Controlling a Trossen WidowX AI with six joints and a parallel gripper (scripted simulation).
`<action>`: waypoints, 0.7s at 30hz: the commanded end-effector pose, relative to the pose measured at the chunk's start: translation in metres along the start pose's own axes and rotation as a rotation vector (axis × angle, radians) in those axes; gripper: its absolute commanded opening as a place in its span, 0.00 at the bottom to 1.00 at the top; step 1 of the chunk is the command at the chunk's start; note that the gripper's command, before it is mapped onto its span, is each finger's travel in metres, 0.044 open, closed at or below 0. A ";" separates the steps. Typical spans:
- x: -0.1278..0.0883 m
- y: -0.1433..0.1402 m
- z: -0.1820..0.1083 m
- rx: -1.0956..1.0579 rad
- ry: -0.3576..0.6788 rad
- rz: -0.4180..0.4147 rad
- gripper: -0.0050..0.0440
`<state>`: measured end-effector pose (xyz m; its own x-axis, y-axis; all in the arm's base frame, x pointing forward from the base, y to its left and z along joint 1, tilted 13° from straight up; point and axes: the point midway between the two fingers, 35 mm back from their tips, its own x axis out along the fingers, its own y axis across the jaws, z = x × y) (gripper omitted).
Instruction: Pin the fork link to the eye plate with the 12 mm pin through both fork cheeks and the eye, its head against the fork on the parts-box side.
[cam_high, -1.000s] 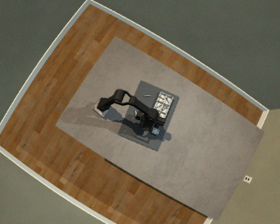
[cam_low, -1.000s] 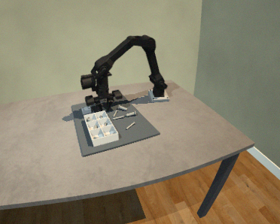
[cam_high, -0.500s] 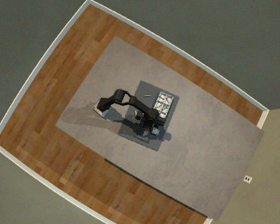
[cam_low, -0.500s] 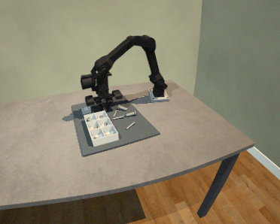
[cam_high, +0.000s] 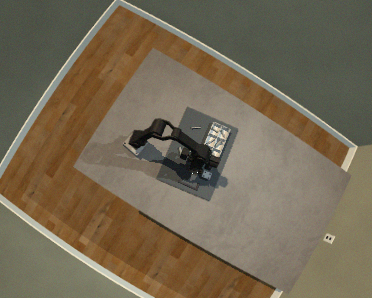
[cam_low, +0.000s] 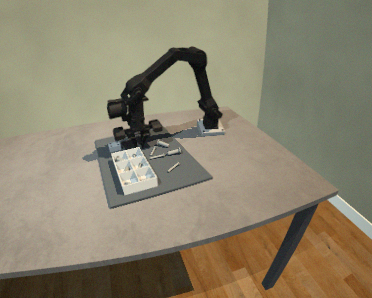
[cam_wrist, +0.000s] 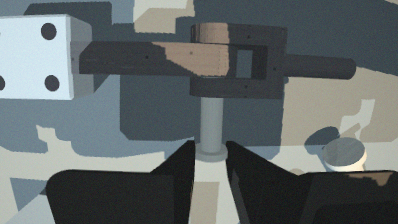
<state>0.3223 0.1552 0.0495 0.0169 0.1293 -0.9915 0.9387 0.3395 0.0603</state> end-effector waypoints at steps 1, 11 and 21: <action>-0.010 0.006 -0.002 -0.002 0.001 0.034 0.00; -0.010 0.006 -0.002 -0.002 0.001 0.034 0.00; -0.009 0.007 -0.001 0.011 0.009 0.028 0.00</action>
<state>0.3225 0.1552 0.0496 0.0169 0.1297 -0.9914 0.9404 0.3347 0.0598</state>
